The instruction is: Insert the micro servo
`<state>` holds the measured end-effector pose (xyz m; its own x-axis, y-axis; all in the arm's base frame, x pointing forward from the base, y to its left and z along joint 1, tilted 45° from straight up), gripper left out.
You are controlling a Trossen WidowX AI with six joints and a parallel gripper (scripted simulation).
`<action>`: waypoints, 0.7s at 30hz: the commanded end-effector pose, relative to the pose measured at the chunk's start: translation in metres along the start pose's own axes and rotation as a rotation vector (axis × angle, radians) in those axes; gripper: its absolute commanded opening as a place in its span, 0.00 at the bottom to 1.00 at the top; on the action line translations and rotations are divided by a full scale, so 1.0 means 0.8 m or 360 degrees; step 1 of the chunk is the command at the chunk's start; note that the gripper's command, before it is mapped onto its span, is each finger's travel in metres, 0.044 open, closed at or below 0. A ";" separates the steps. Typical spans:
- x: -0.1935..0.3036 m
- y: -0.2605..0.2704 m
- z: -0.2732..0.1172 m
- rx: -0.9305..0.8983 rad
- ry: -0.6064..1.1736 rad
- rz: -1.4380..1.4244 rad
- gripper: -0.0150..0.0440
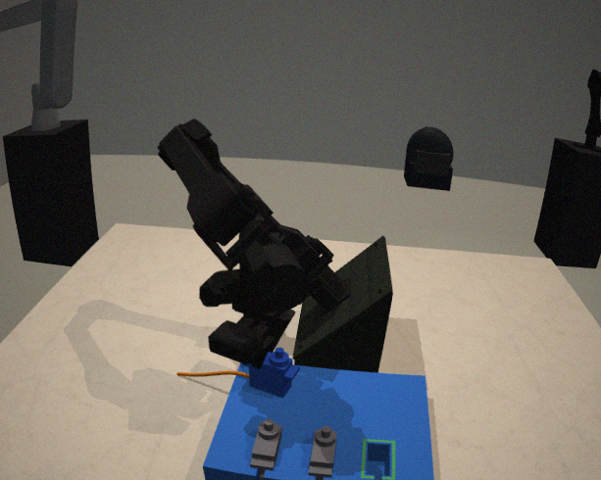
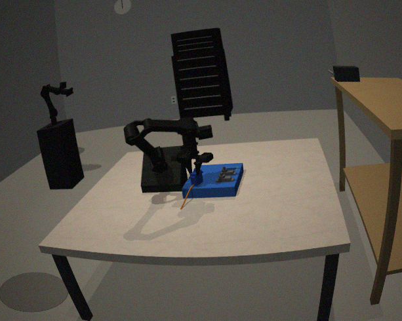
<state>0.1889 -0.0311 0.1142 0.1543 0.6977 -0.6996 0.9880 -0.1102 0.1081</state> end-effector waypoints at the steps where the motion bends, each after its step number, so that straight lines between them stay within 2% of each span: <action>1: -0.001 0.000 -0.008 -0.0004 -0.0002 0.0002 0.25; 7: -0.004 -0.005 -0.035 -0.0003 -0.0003 0.0001 0.25; 21: -0.011 -0.009 -0.036 -0.0003 -0.0004 0.0001 0.25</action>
<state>0.1812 -0.0160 0.1374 0.1425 0.6896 -0.7100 0.9898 -0.1041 0.0976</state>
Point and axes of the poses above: the point midway between the two fingers, 35 mm back from their tips, its own z axis out along the fingers, its own y axis across the jaws, x = y × z, the point moved 3 cm from there along -z, back along the fingers, and after that the axes turned 10 degrees about -z, right-handed, at the moved point
